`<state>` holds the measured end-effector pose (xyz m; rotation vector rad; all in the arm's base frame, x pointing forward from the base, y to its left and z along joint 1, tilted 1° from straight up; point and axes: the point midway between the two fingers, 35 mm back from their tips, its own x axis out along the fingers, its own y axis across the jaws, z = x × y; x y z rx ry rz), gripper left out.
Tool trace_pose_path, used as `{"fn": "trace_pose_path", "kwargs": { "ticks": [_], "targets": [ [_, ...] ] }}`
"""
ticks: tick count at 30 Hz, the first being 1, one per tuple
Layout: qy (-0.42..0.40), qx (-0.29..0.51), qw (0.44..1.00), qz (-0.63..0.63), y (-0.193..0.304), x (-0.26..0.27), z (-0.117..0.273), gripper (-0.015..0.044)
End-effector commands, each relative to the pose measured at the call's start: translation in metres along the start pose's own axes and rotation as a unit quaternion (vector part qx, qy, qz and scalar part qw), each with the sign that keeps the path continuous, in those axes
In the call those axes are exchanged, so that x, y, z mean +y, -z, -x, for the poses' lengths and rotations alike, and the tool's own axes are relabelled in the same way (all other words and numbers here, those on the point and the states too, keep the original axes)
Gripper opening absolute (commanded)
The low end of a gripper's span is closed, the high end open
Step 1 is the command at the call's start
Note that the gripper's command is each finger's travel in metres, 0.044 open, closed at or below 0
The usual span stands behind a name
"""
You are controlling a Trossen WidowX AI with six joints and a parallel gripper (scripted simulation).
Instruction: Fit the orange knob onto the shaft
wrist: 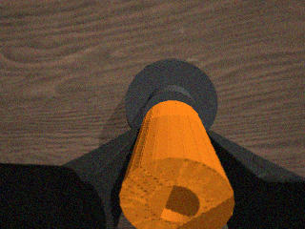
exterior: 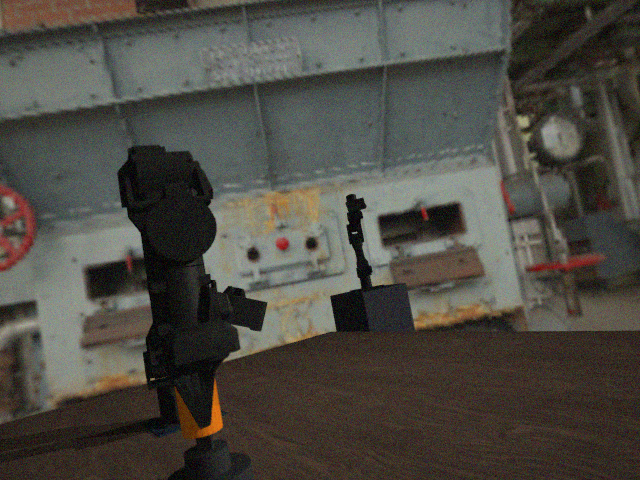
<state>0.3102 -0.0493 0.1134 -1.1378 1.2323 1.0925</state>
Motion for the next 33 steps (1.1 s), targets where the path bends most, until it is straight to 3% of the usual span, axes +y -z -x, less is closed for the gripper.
{"fn": "trace_pose_path", "kwargs": {
  "ticks": [1, 8, 15, 33],
  "targets": [
    [0.001, -0.001, 1.000, 0.002, -0.0003, -0.0006, -0.0006, 0.0000],
    [0.001, -0.001, 1.000, 0.006, -0.0001, -0.0008, 0.0049, 0.0000],
    [0.001, 0.000, 0.994, 0.107, 0.0001, -0.0005, 0.0027, 0.0000],
    [0.001, -0.001, 0.994, 0.107, -0.0002, -0.0005, -0.0002, 0.0000]
  ]
}}
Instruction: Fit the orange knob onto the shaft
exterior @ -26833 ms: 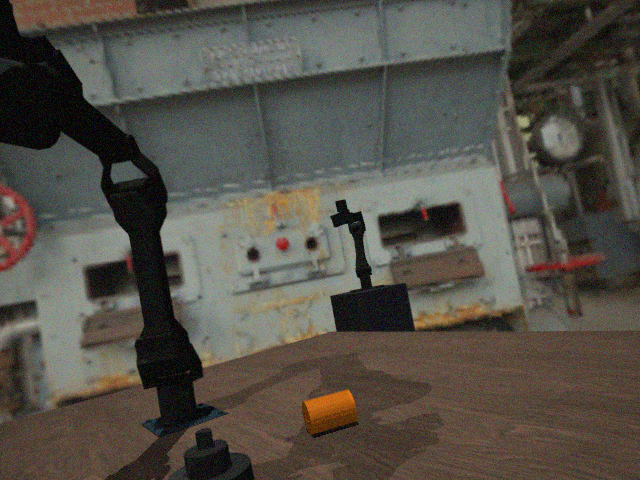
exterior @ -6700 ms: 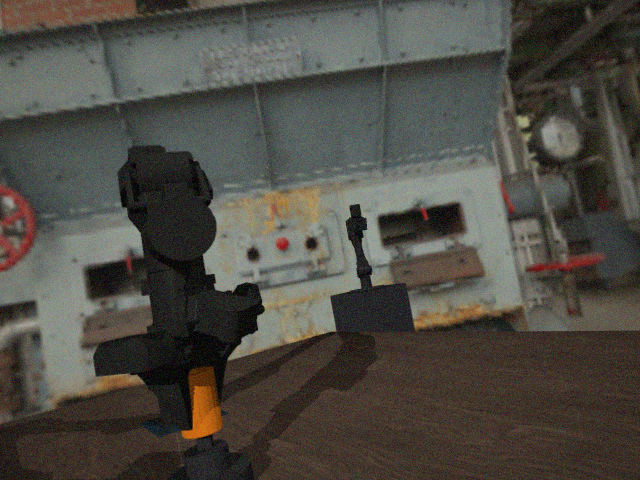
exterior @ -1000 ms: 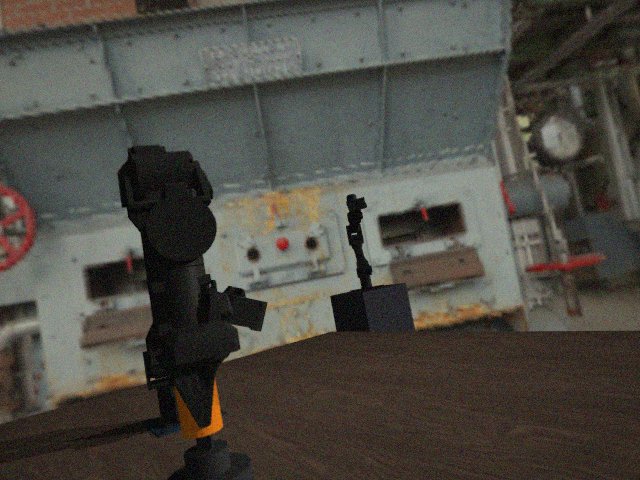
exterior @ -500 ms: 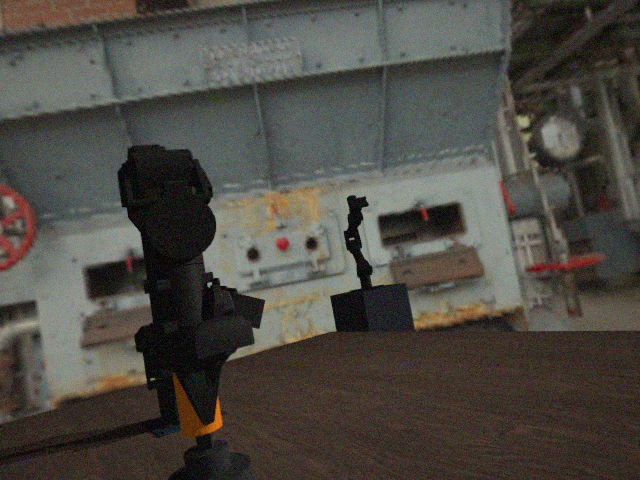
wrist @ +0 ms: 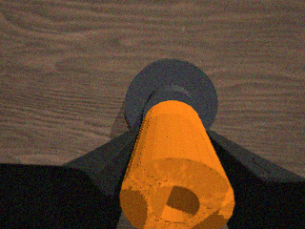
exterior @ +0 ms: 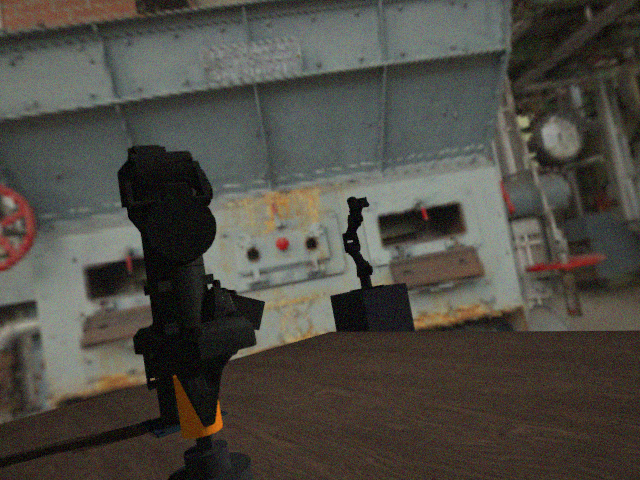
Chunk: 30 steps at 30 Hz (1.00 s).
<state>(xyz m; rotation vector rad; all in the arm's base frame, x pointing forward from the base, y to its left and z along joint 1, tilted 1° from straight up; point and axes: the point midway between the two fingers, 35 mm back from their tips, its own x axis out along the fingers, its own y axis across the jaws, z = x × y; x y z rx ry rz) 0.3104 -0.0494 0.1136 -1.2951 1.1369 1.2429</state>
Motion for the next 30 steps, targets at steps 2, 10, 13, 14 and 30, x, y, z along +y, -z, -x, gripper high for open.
{"fn": "trace_pose_path", "kwargs": {
  "ticks": [2, 10, 13, 14, 30],
  "targets": [
    [0.001, 0.000, 1.000, 0.002, -0.0003, -0.0003, -0.0004, 0.0000],
    [0.001, 0.000, 1.000, 0.002, -0.0006, 0.0001, 0.0014, 0.0000],
    [0.001, 0.000, 1.000, 0.002, -0.0005, 0.0000, 0.0041, 0.0000],
    [0.001, 0.000, 1.000, 0.002, -0.0004, -0.0003, 0.0047, 0.0000],
    [0.001, 0.000, 0.994, 0.107, -0.0001, -0.0003, 0.0000, 0.0000]
  ]
}}
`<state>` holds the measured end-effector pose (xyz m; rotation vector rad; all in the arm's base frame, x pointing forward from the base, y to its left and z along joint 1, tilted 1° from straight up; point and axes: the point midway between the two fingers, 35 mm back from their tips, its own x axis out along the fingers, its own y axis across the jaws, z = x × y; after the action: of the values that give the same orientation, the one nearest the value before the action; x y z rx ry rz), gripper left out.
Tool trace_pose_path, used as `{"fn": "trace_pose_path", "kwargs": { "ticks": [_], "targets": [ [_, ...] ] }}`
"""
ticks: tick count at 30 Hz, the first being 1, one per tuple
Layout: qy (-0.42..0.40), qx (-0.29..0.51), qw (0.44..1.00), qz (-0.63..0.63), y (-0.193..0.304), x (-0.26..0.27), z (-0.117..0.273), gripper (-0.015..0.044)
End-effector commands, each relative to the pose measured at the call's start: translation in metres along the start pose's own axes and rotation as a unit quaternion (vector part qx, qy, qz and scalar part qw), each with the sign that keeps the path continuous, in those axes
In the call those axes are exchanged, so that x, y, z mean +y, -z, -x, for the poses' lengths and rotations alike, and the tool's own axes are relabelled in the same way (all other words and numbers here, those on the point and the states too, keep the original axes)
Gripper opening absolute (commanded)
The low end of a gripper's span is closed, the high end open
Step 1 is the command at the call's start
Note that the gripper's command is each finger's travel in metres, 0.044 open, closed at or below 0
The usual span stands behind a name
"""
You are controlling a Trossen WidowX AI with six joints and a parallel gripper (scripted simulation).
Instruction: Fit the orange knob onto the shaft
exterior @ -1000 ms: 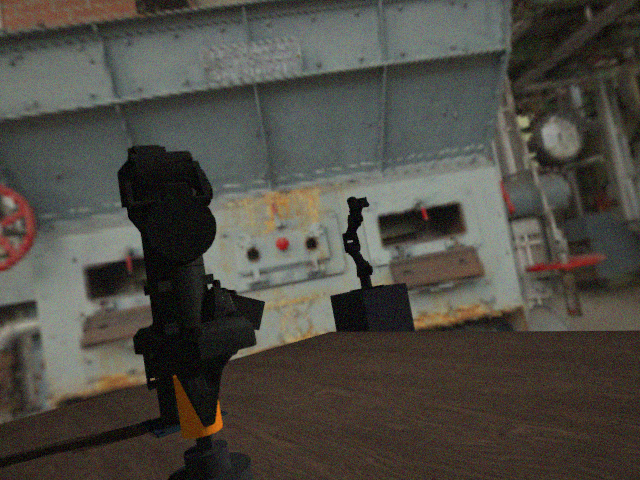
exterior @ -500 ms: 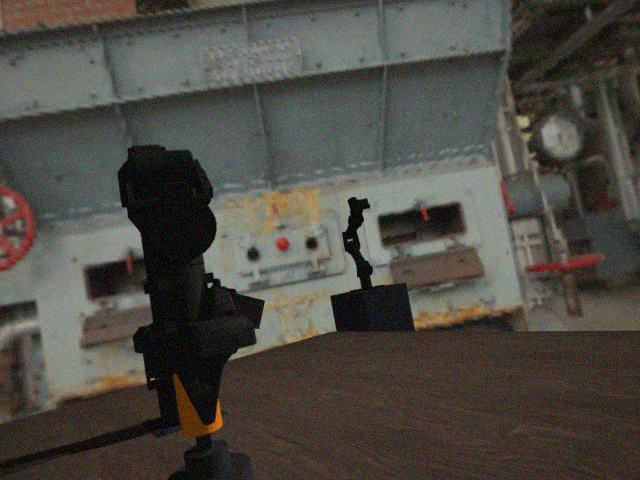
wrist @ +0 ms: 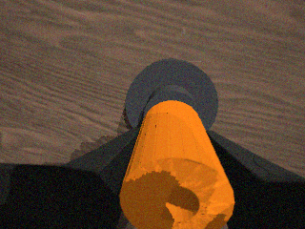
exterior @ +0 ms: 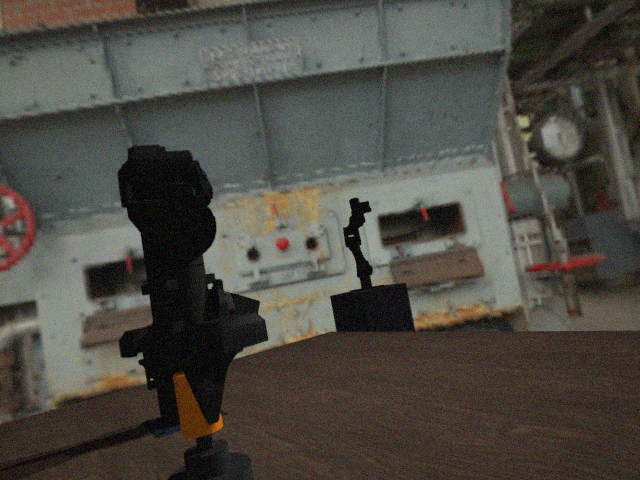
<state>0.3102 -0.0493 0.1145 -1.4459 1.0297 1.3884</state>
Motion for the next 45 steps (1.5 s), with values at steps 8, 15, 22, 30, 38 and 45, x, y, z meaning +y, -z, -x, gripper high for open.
{"fn": "trace_pose_path", "kwargs": {
  "ticks": [8, 15, 22, 30, 38, 45],
  "targets": [
    [0.001, 0.000, 1.000, 0.004, 0.0000, -0.0004, -0.0014, 0.0000],
    [0.001, 0.000, 1.000, 0.004, -0.0002, -0.0003, -0.0014, 0.0000],
    [0.001, 0.000, 1.000, 0.004, -0.0003, -0.0003, 0.0005, 0.0000],
    [0.001, 0.000, 0.999, 0.047, 0.0001, -0.0010, 0.0039, 0.0000],
    [0.001, 0.000, 0.994, 0.109, -0.0003, -0.0003, -0.0002, 0.0000],
    [0.001, 0.000, 0.994, 0.109, -0.0001, -0.0006, -0.0009, 0.0000]
  ]
}}
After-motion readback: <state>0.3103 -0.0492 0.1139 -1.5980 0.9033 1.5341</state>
